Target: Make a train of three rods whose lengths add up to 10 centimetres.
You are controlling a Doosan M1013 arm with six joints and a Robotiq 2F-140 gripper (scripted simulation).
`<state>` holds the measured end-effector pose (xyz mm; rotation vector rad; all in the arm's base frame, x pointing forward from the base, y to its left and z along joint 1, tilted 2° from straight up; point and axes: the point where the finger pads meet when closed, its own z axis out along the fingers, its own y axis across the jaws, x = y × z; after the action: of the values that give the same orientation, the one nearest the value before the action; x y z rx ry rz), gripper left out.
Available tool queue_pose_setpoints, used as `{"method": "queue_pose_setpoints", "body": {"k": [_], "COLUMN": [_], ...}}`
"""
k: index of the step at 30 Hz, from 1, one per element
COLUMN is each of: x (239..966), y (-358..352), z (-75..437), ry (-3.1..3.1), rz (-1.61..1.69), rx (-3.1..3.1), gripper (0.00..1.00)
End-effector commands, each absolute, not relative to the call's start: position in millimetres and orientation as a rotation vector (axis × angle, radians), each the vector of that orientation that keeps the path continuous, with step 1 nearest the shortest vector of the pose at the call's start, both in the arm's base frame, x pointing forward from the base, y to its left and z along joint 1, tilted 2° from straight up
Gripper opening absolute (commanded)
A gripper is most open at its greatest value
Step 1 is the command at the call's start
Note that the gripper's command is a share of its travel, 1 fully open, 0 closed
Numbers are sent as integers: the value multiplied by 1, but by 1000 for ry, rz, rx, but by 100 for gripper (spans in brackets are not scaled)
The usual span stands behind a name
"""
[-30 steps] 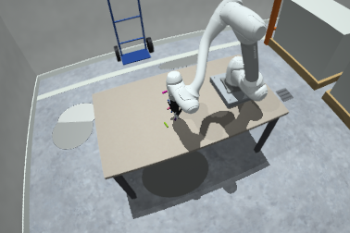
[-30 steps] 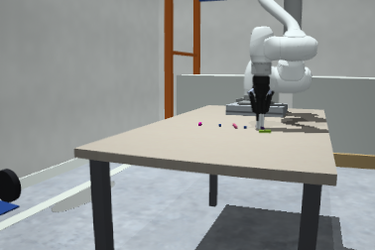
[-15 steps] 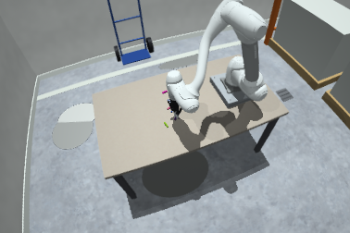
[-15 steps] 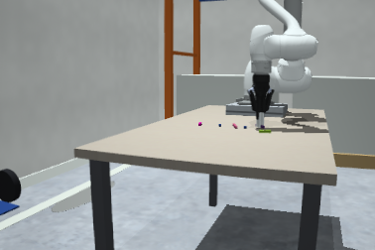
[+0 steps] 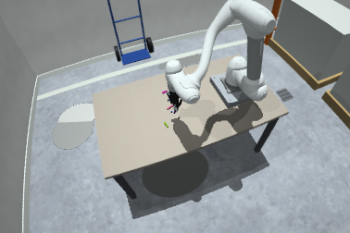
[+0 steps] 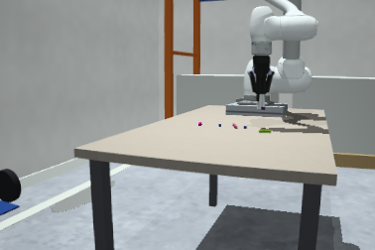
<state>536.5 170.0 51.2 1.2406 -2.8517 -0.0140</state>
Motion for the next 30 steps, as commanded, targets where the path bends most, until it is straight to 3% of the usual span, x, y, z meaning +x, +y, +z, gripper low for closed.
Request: {"method": "queue_pose_setpoints", "body": {"k": [1,14,30], "x": [537,540,604], "y": [170,166,14], "z": [62,63,63], "ry": [-2851,-2858,-3012], "rz": [-14,-14,-6], "rx": [1241,1226,772], "gripper": [3,3,3]}}
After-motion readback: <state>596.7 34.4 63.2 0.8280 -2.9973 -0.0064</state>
